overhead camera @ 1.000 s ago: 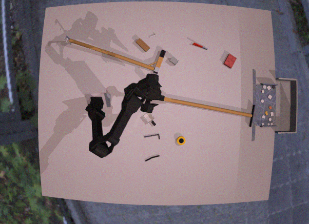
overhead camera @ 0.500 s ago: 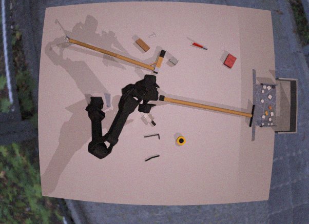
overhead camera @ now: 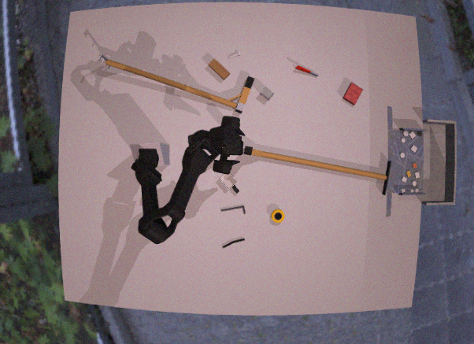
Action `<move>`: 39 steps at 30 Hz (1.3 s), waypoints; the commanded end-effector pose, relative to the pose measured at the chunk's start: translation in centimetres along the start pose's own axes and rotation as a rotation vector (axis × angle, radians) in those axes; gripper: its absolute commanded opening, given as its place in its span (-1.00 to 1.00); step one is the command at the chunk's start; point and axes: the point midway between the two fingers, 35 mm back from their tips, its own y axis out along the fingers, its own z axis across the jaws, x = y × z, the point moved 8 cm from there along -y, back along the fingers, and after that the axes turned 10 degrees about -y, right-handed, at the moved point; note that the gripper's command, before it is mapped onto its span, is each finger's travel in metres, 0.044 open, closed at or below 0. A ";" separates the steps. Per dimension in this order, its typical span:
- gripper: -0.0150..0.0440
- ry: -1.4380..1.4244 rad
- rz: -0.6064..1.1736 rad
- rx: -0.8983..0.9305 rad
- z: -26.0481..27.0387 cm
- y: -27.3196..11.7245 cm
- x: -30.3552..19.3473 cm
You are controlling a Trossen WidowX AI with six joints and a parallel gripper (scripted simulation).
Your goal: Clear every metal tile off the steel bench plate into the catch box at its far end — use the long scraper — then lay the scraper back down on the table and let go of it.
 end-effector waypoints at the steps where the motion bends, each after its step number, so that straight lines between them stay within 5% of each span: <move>1: 1.00 -0.011 0.009 0.004 0.1 0.6 -0.3; 39: 1.00 -0.010 0.008 0.002 0.0 6.8 -0.3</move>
